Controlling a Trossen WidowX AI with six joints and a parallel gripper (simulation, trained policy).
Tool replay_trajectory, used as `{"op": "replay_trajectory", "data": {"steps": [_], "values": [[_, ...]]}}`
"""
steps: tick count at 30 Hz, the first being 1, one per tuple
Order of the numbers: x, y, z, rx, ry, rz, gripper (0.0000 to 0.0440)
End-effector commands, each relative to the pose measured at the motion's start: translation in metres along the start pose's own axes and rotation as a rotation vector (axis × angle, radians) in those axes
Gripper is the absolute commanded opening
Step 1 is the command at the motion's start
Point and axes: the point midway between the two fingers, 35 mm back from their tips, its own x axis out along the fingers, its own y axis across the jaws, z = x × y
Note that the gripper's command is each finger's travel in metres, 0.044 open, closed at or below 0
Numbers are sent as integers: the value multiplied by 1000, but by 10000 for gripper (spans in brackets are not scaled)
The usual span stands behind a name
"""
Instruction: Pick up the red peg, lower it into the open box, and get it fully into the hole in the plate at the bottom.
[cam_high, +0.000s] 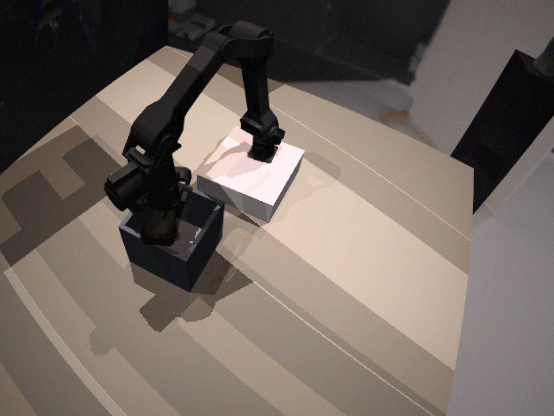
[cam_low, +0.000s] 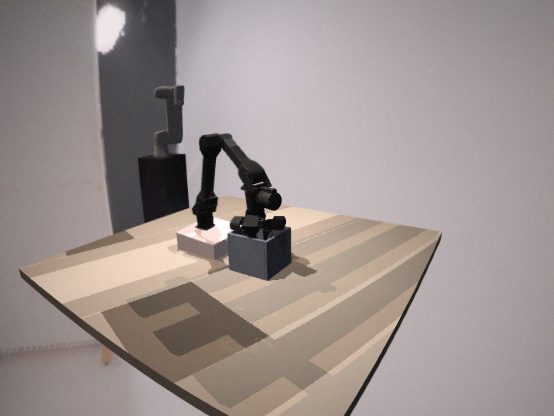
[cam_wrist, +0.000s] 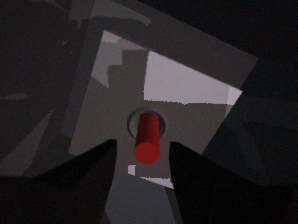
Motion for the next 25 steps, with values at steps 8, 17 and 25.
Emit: {"op": "replay_trajectory", "data": {"steps": [8, 17, 25], "values": [[-31, 13, 6, 29, 78, 96, 189], [-56, 23, 10, 37, 130, 184, 218], [-76, 30, 16, 30, 161, 250, 247]]}}
